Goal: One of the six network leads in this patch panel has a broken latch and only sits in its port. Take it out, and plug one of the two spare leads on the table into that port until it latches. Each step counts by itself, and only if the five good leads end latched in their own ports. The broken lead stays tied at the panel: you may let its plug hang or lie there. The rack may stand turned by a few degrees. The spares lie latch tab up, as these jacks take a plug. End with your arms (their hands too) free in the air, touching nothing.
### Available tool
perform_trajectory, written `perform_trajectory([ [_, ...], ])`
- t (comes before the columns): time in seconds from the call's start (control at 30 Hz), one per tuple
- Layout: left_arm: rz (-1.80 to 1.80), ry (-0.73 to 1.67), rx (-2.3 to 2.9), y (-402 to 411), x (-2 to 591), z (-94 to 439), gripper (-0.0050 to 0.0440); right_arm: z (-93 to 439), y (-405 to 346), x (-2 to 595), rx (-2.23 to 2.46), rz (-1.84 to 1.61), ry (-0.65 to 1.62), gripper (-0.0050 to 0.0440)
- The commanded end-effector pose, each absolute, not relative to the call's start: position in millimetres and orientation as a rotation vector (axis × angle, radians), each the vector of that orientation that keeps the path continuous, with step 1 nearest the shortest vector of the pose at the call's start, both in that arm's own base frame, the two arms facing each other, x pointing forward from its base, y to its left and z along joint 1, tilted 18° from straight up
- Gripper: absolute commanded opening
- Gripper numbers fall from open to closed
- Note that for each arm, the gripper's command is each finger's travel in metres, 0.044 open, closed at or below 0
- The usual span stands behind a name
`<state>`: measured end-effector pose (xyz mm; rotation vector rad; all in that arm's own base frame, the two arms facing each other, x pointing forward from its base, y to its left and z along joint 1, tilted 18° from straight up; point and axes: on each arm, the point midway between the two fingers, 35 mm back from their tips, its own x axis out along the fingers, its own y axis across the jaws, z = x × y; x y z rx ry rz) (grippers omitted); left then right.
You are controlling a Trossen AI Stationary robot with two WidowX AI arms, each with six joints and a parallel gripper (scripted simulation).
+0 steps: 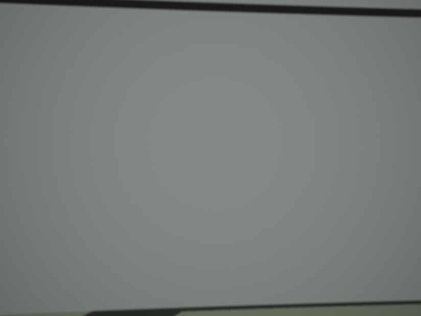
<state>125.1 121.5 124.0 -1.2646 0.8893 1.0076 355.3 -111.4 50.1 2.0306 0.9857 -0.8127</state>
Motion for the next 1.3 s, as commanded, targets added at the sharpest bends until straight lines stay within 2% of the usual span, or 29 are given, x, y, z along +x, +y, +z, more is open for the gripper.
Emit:
perform_trajectory([
  [0.0,1.008,0.889,-1.265,121.5,125.1,124.0,0.0176,30.0,-112.2,358.1,2.008,-0.861,0.996,0.0054],
  [1.13,1.008,0.889,-1.265,121.5,125.1,124.0,0.0176,21.9,-112.5,359.7,2.057,-0.754,0.977,0.0054],
  [1.17,1.008,0.889,-1.265,121.5,125.1,124.0,0.0176,42.6,-111.2,358.6,2.08,-0.693,0.968,0.044],
  [1.27,1.008,0.889,-1.265,121.5,125.1,124.0,0.0176,42.6,-111.2,358.6,2.08,-0.693,0.968,0.044],
])
